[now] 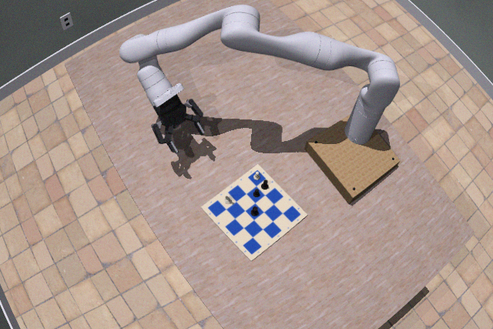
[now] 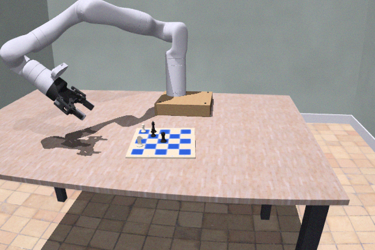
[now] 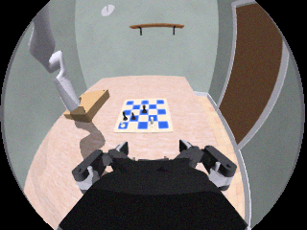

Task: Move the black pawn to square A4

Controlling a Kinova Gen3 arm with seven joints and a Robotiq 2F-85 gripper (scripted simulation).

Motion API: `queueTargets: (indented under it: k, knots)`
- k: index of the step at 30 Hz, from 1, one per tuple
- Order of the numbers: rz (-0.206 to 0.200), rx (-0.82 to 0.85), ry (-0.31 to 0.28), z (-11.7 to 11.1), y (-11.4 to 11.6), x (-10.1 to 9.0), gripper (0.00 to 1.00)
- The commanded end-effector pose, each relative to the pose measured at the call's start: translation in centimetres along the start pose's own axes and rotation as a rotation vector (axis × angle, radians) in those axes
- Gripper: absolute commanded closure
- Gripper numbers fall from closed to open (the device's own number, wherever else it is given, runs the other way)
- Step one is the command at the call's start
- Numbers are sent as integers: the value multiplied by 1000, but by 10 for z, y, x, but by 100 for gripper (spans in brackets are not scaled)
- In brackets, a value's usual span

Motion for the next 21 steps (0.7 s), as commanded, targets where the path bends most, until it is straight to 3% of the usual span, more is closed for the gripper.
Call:
queueTargets:
  k: [1, 7, 13, 15, 21]
  knots:
    - [-12, 10, -14, -6, 5, 4, 0]
    - [-62, 95, -90, -19, 19, 27, 0]
    - [-118, 226, -236, -43, 33, 60, 0]
    - [-118, 226, -236, -43, 33, 60, 0]
    - [-136, 365, -433, -76, 33, 93, 0]
Point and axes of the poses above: the point where the finger pads meet when closed, its own x axis out along the fingers, its own y axis across the jaws, z = x × y, the point moved 2 cm from there along -x, back along the fingers, and after that the axes turned 10 degrees about -x, right-handed, at the moved point
